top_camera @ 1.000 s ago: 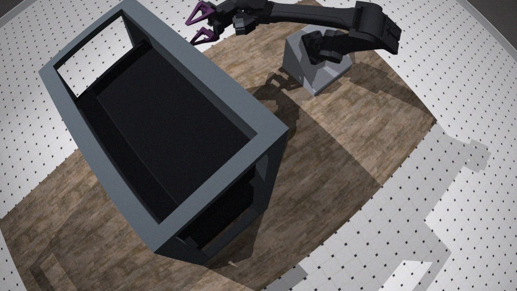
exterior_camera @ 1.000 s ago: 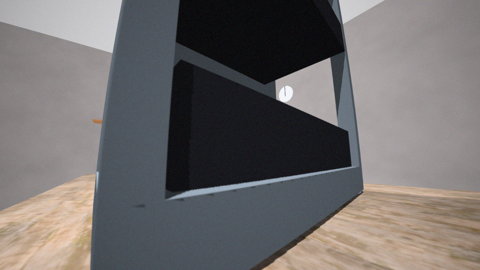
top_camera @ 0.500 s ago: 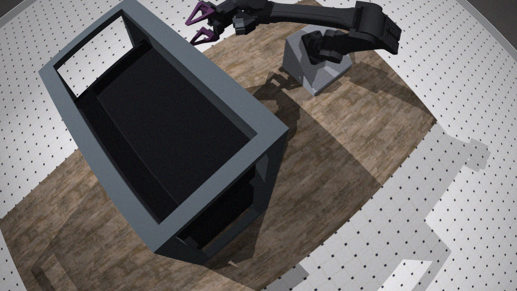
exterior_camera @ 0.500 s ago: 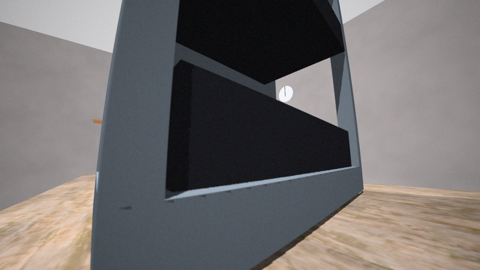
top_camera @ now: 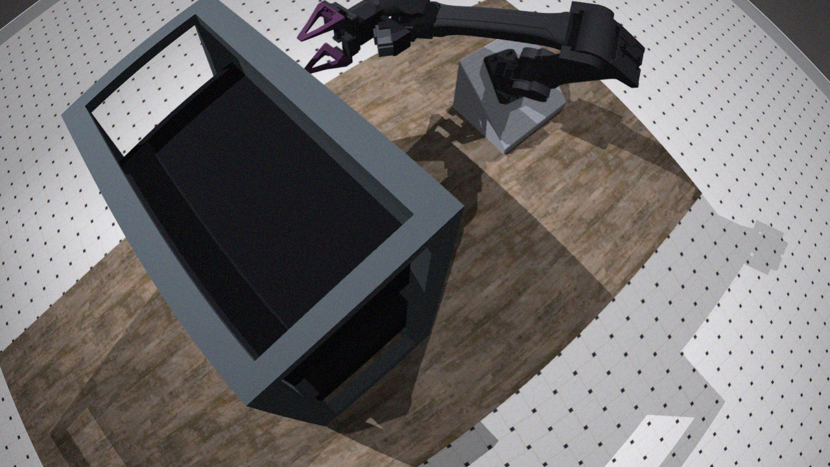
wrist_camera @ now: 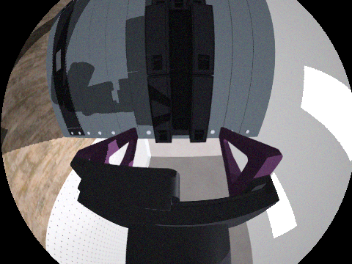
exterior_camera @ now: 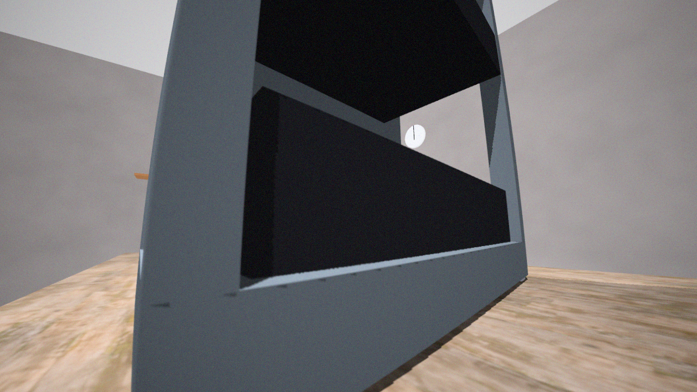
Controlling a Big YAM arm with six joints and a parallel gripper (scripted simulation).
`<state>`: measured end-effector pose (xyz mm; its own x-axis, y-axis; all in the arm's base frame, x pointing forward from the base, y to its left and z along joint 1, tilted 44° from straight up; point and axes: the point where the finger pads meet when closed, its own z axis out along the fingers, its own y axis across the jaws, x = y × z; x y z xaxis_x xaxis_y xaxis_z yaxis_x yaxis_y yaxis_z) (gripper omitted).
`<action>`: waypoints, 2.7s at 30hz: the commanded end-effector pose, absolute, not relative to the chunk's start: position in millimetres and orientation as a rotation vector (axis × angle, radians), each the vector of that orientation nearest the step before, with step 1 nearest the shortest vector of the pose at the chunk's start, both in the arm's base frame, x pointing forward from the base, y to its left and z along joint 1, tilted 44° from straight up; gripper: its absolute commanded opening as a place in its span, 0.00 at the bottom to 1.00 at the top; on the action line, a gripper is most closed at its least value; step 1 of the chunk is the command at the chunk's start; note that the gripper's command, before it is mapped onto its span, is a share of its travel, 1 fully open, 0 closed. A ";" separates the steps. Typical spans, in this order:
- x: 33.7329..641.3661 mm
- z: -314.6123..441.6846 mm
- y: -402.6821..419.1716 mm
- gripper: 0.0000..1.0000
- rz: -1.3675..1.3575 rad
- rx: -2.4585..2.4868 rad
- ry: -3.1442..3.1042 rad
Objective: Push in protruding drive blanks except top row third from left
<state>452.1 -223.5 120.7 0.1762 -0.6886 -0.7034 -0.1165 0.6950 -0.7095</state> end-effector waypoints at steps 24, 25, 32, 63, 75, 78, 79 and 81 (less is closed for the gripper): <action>465.3 133.5 -237.4 0.00 -0.510 -0.762 1.318; 465.3 133.5 -237.4 0.00 -0.510 -0.762 1.318; 465.3 133.5 -237.4 0.00 -0.510 -0.762 1.318; 410.0 174.2 -142.4 0.00 -0.470 -0.757 1.347; 421.8 189.7 -139.9 0.00 -0.487 -0.762 1.326; 443.2 192.1 -135.3 0.00 -0.488 -0.762 1.323; 452.3 192.4 -132.9 0.00 -0.488 -0.761 1.323; 469.2 193.1 -128.4 0.00 -0.487 -0.761 1.323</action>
